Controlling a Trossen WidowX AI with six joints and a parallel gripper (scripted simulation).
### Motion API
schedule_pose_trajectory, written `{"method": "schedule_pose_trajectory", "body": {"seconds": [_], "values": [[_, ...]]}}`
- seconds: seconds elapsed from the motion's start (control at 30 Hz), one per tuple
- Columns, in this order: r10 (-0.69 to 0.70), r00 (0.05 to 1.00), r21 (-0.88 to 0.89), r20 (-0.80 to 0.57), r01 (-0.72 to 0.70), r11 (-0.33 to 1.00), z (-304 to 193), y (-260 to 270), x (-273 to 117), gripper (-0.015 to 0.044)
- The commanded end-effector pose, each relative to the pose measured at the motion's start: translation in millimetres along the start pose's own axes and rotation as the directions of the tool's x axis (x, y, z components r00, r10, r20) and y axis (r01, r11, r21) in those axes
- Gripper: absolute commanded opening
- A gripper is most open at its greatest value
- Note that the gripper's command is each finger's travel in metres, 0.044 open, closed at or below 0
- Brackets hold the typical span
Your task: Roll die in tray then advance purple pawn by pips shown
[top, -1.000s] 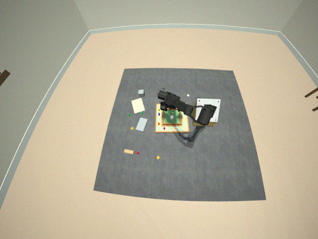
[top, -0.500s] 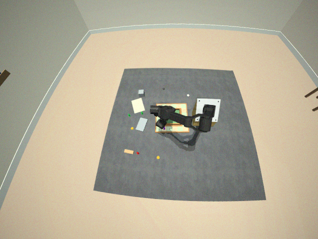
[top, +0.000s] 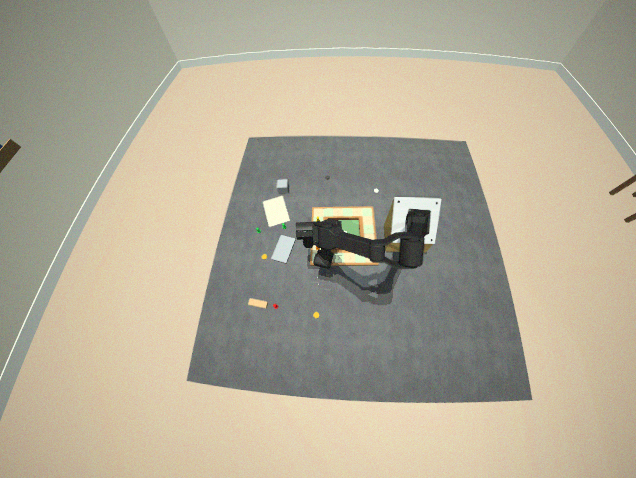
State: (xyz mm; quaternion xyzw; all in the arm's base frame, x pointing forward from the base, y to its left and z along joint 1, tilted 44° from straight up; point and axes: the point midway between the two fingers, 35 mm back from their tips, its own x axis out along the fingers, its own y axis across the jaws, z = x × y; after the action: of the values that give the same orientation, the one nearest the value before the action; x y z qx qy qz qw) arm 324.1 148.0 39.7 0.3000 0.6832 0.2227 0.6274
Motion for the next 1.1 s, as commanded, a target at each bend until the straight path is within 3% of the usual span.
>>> {"method": "schedule_pose_trajectory", "body": {"seconds": [0.0, 1.03, 1.07], "values": [[0.003, 1.000, -0.004, -0.007, -0.003, 1.000, -1.3, 1.7, 13.2, 0.0200], [0.005, 1.000, -0.004, -0.008, -0.005, 1.000, -2.1, 1.4, 55.5, 0.0200], [0.005, 1.000, -0.004, -0.008, -0.005, 1.000, -2.1, 1.4, 55.5, 0.0174]]}}
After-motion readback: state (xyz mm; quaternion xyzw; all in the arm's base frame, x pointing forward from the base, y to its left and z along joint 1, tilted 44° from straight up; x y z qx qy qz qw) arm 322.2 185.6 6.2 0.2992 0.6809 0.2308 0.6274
